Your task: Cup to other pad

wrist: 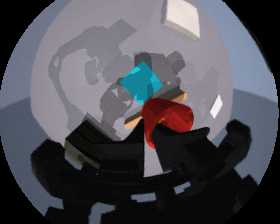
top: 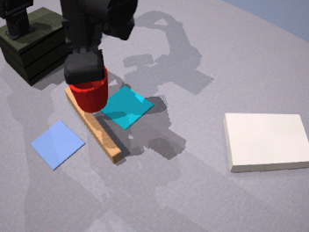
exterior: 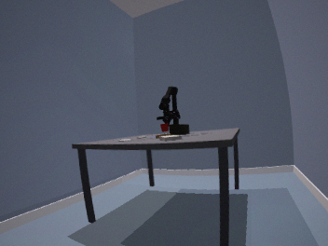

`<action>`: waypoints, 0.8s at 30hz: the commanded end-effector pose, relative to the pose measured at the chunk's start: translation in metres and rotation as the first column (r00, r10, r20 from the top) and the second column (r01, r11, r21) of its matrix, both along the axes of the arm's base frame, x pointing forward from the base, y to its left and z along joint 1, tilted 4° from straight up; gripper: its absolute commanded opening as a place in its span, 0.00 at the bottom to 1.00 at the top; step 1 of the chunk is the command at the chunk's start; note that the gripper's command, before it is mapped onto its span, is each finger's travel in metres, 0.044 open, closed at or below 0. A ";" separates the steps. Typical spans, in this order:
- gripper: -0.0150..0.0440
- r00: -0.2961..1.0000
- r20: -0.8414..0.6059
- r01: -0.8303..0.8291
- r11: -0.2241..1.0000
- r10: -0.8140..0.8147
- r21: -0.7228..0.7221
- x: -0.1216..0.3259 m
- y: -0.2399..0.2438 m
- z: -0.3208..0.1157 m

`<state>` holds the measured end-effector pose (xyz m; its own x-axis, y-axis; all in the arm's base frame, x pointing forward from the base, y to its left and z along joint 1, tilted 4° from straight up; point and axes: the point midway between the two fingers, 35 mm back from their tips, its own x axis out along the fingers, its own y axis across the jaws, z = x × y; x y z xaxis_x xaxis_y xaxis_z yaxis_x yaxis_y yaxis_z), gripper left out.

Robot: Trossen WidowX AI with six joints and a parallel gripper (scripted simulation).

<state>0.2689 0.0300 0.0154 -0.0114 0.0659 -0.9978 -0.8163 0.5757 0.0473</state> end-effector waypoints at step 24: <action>0.25 1.000 0.005 0.000 1.000 0.000 0.010 0.014 0.059 0.009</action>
